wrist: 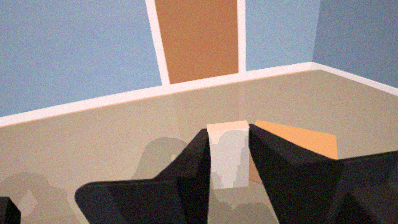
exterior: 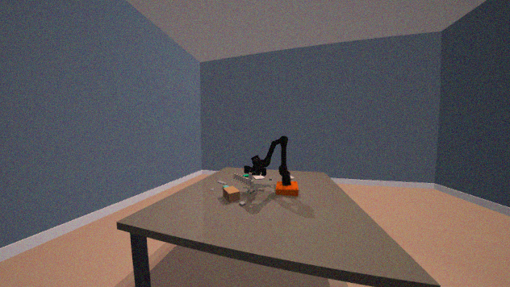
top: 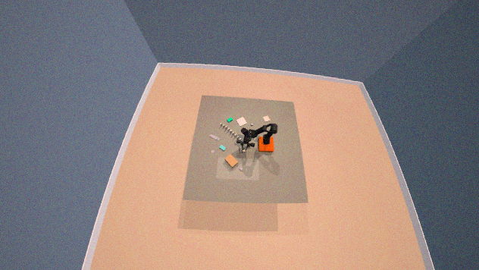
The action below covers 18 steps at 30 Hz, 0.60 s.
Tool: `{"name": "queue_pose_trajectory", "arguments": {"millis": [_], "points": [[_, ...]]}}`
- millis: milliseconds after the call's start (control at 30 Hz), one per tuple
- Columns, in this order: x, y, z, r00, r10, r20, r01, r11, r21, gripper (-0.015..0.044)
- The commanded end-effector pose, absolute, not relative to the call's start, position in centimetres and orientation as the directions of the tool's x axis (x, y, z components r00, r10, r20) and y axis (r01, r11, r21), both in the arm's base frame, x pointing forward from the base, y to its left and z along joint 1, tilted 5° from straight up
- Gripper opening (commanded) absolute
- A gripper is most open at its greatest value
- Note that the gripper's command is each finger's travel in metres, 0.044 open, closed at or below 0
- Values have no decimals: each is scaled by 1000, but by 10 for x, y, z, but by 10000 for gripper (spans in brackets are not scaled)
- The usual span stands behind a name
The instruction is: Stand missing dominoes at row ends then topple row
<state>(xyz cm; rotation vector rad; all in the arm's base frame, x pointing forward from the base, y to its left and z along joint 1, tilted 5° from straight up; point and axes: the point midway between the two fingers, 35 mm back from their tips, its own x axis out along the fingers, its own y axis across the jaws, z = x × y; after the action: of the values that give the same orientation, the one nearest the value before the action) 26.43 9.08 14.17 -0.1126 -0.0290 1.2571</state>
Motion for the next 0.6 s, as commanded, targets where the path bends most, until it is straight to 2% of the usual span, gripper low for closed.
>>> {"name": "queue_pose_trajectory", "arguments": {"millis": [0, 567], "points": [[266, 91, 137, 304, 952, -38, -950, 300, -89, 107], [279, 92, 101, 303, 952, -41, -952, 301, -63, 107]]}}
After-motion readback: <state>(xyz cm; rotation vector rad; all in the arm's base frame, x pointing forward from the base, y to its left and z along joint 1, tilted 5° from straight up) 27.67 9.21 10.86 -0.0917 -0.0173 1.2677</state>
